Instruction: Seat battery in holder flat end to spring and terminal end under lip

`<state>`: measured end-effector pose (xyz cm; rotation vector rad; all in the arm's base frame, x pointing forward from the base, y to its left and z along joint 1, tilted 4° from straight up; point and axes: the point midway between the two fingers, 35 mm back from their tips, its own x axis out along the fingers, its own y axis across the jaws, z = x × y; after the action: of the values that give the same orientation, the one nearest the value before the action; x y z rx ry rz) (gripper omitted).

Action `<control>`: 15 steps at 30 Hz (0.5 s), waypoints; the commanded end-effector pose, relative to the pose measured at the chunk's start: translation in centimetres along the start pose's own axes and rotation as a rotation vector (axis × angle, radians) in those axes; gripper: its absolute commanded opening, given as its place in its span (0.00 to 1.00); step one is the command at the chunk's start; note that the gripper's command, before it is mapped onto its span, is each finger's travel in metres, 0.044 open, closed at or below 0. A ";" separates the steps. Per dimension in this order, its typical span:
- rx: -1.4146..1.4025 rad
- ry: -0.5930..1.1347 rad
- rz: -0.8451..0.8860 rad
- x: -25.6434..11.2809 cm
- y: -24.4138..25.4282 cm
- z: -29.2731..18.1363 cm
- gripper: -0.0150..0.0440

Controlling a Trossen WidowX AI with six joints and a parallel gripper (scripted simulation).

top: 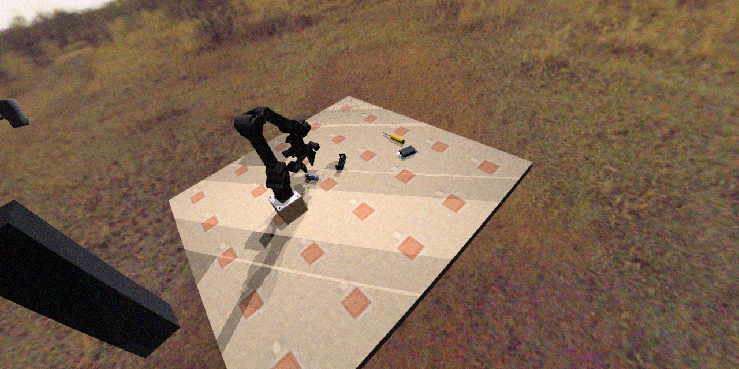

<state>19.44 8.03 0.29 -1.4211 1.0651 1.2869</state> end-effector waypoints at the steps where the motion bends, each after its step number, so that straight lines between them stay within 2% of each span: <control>1: -0.038 0.014 0.034 0.3 0.6 -0.1 0.64; 15: -0.038 0.014 0.034 1.7 0.5 -0.1 0.64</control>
<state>19.23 8.04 -0.63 -1.4412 1.0696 1.3196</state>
